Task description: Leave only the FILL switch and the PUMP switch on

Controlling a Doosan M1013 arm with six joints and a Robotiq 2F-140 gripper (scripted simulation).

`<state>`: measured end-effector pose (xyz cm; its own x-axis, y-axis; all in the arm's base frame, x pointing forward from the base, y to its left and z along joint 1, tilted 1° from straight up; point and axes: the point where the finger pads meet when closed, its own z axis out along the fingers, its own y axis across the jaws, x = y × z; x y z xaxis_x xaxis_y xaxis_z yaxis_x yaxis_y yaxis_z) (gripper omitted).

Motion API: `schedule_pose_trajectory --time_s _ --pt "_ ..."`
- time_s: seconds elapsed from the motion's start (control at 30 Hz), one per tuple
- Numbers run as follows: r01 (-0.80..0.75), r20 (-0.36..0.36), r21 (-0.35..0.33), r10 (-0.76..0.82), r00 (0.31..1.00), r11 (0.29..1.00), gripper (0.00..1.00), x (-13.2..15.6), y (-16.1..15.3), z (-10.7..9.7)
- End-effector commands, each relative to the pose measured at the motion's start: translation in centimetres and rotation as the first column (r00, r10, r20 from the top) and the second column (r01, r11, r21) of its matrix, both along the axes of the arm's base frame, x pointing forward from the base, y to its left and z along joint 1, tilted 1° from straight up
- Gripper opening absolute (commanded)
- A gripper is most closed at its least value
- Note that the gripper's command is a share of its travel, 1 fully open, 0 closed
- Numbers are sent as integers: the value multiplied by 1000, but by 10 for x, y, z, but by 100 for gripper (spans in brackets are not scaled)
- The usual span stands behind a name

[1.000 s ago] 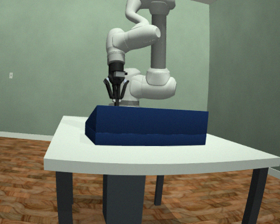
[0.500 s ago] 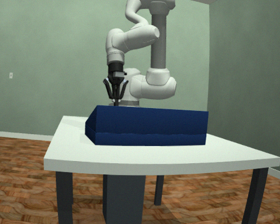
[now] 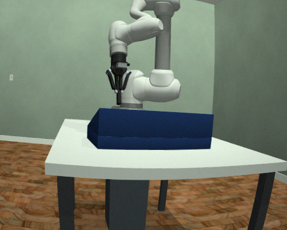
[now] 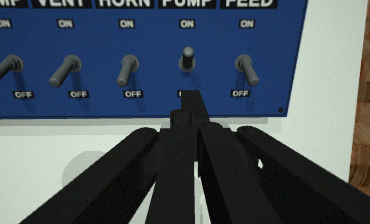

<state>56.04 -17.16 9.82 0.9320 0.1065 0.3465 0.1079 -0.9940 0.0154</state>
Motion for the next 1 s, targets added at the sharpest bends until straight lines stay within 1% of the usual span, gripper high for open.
schedule_pose_trajectory --time_s 0.0,0.1,0.2,0.43,0.5,0.57,0.63,0.87,0.93,0.97 --pt "0 1 0 0 1000 1000 10 -6 -1 19" --pt "0 1 0 0 1000 1000 10 -11 -1 31" --pt "0 1 0 0 1000 1000 10 -13 -1 38" --pt "0 1 0 0 1000 1000 10 -14 -1 40" --pt "0 -1 0 0 1000 1000 10 -14 5 40" --pt "1 -7 0 -1 1000 1000 10 -14 24 38" --pt "2 -15 0 -2 1000 1000 10 -14 54 37" --pt "4 -24 -3 -4 1000 1000 10 -21 123 33" --pt "4 -24 -3 -4 1000 1000 10 -21 123 33" --pt "4 -25 -5 -4 1000 1000 10 -26 148 32"
